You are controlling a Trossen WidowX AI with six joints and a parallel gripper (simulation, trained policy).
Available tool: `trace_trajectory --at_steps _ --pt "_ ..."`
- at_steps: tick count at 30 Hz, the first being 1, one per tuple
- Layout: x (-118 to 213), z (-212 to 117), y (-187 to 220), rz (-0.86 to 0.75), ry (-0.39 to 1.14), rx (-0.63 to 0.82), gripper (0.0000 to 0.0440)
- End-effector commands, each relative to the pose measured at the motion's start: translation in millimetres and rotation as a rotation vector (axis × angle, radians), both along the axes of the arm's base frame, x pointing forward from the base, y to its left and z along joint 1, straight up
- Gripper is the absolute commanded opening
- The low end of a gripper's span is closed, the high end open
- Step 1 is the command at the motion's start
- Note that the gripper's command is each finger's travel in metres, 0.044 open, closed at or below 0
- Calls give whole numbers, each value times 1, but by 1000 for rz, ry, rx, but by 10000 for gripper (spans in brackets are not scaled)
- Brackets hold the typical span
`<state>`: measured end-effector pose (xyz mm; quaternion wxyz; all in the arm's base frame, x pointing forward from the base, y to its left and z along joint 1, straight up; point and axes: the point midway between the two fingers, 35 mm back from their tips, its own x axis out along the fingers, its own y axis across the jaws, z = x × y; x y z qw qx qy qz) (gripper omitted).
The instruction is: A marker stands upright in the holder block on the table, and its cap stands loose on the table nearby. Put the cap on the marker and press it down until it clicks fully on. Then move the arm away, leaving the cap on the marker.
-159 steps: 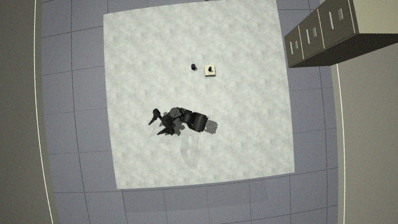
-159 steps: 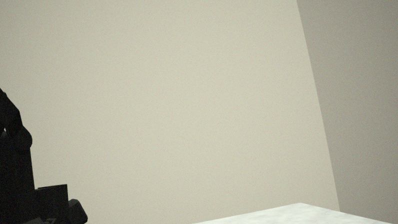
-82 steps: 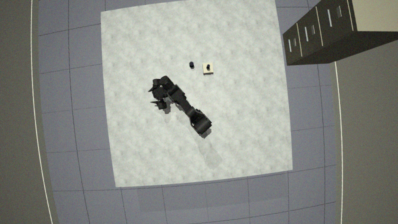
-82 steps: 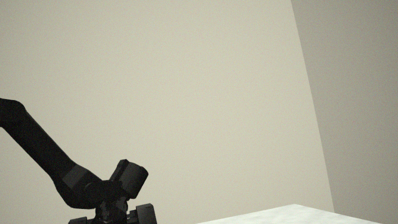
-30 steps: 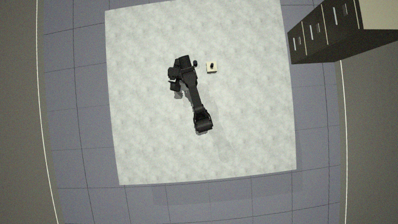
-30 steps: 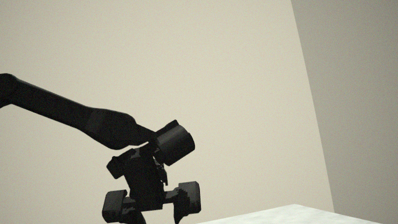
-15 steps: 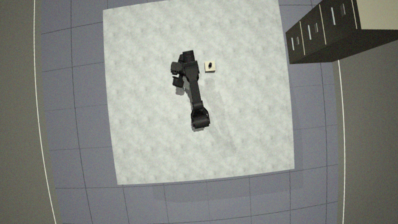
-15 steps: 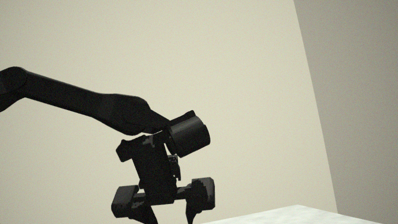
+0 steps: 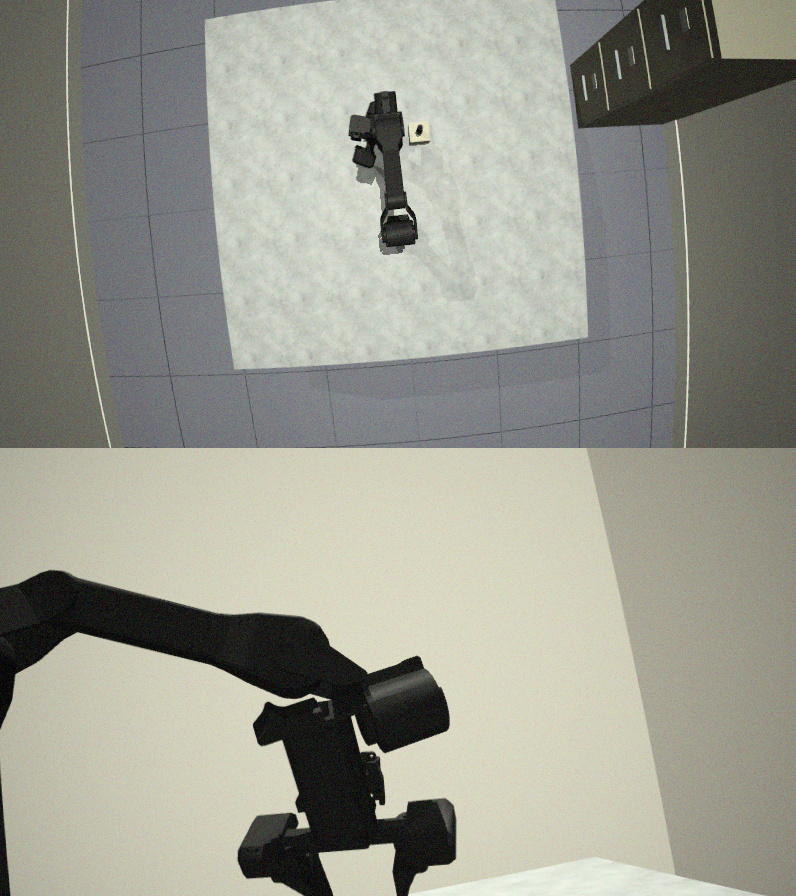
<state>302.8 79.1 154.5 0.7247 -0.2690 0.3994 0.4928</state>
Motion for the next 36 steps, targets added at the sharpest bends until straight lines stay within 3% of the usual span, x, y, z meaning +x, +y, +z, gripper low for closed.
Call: trace_trajectory --at_steps 1,36 --pt "4 0 -7 -3 8 -29 326" --pt "41 -18 -58 26 95 -269 322"
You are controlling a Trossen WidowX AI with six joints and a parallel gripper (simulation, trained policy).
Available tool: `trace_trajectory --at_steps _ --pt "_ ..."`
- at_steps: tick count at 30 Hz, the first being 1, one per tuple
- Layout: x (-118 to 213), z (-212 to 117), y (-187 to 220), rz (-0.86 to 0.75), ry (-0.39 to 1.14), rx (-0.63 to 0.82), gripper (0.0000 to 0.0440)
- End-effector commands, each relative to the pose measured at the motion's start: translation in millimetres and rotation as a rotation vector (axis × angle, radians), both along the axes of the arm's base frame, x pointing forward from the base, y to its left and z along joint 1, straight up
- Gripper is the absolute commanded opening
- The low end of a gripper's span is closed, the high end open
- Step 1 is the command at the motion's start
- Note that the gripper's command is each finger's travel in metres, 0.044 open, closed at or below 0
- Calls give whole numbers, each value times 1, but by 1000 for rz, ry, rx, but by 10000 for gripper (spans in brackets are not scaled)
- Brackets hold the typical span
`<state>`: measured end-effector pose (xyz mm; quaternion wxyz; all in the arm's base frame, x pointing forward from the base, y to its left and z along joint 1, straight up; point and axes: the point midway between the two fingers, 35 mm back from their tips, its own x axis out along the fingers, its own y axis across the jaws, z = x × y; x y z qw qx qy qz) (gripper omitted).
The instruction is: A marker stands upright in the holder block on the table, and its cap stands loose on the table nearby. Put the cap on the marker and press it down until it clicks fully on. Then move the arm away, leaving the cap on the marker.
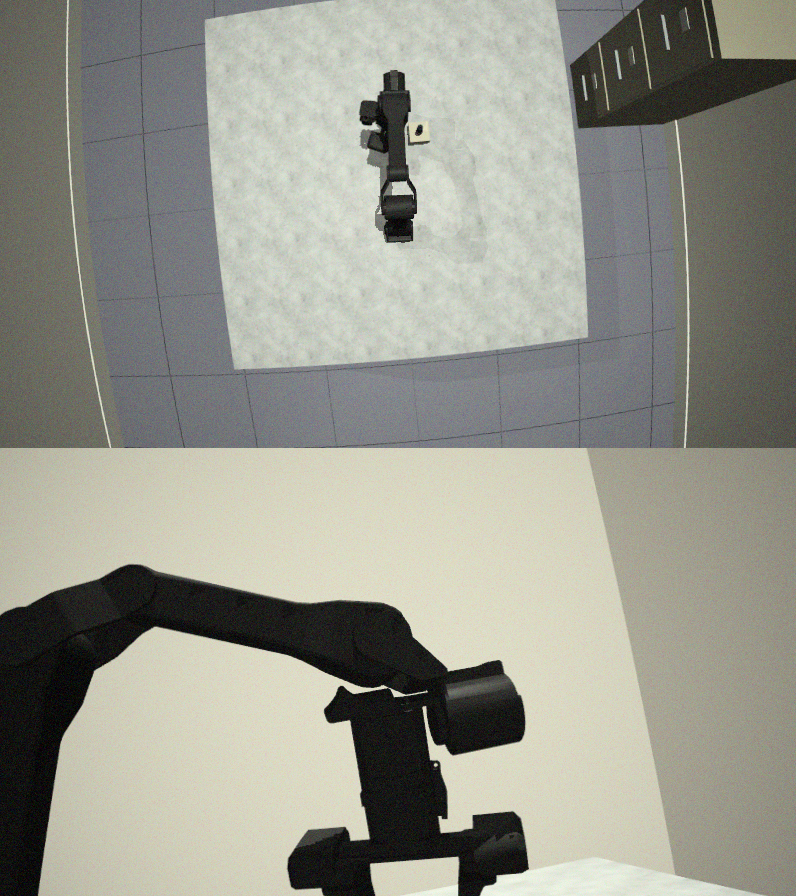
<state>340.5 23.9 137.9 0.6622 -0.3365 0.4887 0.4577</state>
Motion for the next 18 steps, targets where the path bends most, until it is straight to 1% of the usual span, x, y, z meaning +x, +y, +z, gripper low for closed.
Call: trace_trajectory --at_steps 1,18 --pt "4 -2 -4 13 4 -27 321" --pt "20 -17 -14 76 35 -131 309"
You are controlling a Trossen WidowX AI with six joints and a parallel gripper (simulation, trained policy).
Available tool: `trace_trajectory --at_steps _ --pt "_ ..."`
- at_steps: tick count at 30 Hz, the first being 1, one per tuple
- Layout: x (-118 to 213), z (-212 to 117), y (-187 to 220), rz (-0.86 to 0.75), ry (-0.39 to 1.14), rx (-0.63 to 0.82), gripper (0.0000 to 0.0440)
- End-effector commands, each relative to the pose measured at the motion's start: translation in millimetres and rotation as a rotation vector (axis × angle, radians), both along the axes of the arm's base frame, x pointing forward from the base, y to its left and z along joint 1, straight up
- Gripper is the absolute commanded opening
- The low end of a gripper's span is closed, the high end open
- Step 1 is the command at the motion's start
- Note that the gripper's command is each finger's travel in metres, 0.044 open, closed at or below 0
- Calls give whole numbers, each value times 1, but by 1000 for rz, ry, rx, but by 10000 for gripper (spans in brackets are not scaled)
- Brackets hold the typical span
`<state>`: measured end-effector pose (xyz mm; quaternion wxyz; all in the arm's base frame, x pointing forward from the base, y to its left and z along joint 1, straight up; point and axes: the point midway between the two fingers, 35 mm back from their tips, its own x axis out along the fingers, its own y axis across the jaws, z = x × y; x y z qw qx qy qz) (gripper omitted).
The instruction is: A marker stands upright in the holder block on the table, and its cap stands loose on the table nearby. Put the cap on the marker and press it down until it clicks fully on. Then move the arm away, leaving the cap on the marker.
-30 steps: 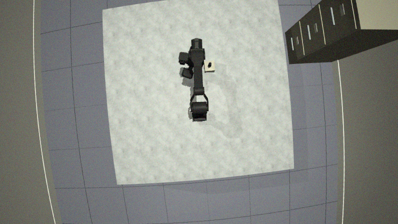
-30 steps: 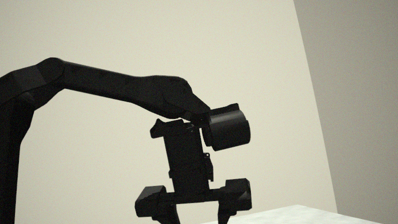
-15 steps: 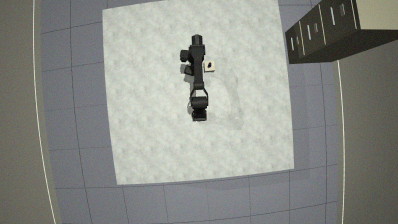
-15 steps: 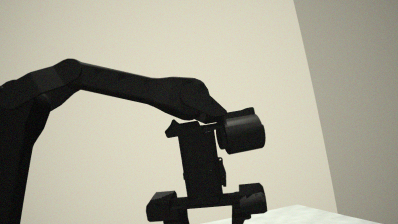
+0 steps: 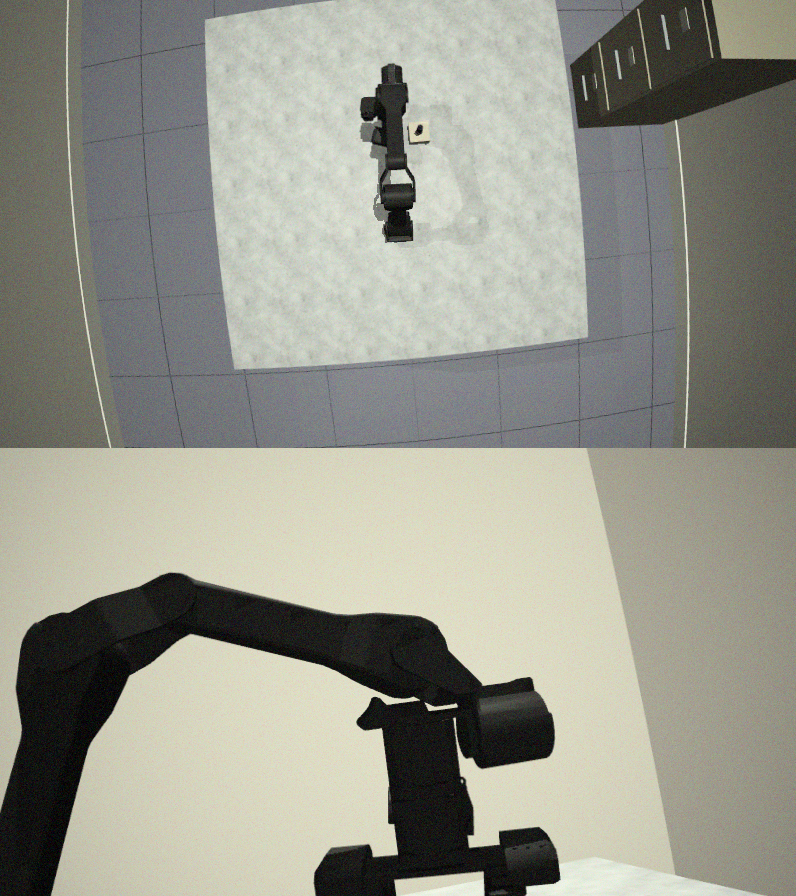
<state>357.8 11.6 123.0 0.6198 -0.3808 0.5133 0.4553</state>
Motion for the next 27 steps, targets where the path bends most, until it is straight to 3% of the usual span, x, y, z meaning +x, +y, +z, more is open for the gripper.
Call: trace_trajectory --at_steps 1,27 --pt "3 -3 -2 19 5 -24 307" --pt "8 -52 -1 161 103 -131 269"
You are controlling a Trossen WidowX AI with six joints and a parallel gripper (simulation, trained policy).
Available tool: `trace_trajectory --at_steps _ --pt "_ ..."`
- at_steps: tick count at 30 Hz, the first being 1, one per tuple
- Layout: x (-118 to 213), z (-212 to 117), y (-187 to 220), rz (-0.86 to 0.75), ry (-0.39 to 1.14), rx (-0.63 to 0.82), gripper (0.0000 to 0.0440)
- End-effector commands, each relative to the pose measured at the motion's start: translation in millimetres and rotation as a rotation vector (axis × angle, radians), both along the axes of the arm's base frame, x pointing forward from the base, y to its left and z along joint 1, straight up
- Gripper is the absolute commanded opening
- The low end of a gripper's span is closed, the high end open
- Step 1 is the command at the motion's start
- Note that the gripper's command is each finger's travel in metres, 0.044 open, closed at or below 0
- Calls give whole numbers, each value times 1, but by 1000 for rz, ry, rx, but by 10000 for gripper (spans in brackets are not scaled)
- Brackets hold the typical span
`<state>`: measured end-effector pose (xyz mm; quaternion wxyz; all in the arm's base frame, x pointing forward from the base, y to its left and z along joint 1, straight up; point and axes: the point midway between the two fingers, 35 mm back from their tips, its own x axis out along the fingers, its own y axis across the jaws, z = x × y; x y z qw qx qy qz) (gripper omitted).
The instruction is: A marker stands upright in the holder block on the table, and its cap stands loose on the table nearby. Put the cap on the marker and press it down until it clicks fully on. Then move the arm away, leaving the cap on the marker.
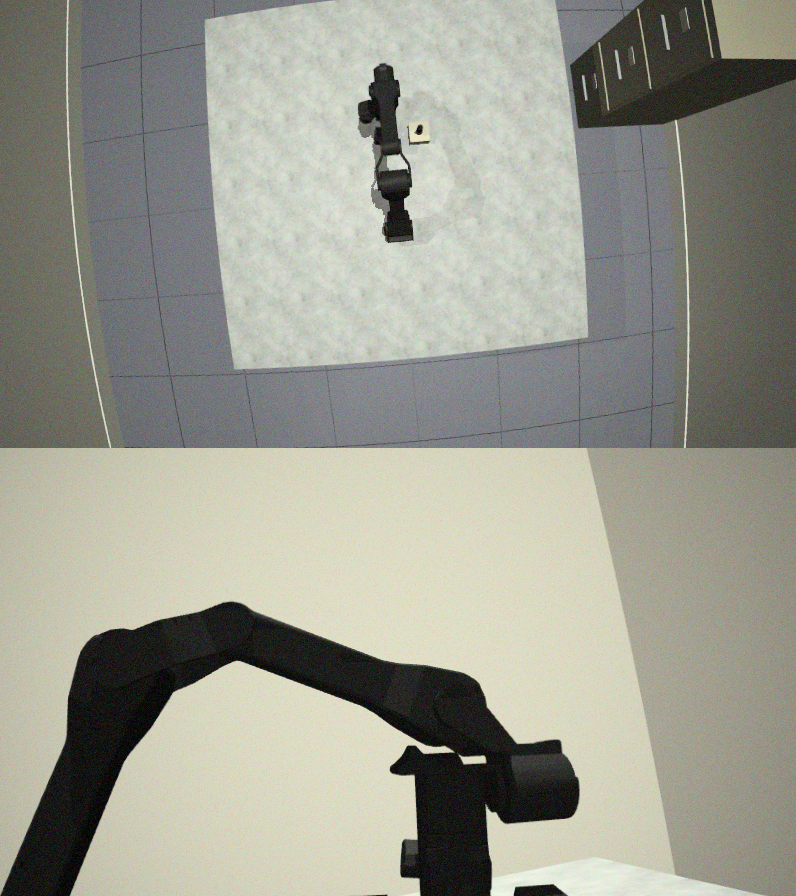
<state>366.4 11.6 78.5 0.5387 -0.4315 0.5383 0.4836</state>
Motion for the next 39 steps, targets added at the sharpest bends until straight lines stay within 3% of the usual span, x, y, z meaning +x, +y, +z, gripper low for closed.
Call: trace_trajectory --at_steps 1,6,12,39 --pt "-1 -9 0 24 15 -16 266" --pt "0 -15 -1 49 14 -35 223" --pt "-1 -7 -2 63 7 -51 78" --pt "-12 80 -49 20 -58 -61 49"
